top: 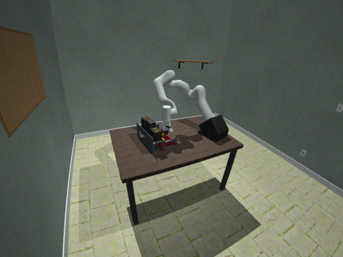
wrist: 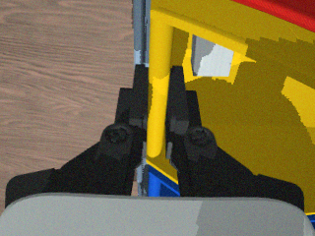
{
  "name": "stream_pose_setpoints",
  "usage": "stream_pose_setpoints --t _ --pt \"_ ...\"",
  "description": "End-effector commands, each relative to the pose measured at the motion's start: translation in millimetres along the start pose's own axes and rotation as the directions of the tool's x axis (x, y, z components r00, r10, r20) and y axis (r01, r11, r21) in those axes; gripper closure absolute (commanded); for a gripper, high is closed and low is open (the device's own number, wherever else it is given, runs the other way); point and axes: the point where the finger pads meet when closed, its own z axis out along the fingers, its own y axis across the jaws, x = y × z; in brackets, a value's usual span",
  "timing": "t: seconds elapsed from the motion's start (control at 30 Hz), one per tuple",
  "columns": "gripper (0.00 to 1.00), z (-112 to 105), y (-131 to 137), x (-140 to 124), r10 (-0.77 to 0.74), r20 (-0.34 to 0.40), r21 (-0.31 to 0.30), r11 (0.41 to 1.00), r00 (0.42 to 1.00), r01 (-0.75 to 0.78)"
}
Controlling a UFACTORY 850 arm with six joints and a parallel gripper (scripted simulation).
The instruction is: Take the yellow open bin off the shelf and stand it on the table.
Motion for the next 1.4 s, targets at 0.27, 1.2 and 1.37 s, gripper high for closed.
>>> stream_pose_setpoints --t 0.27,1.2,1.37 --pt "1.0 -0.6 0.6 0.0 0.0 0.0 -0.001 1.0 1.0 0.0" --pt "1.0 -20.6 0.7 0.0 0.0 0.0 -0.001 1.0 1.0 0.0" --pt "1.0 -20.6 0.7 0.0 0.0 0.0 -0.001 1.0 1.0 0.0"
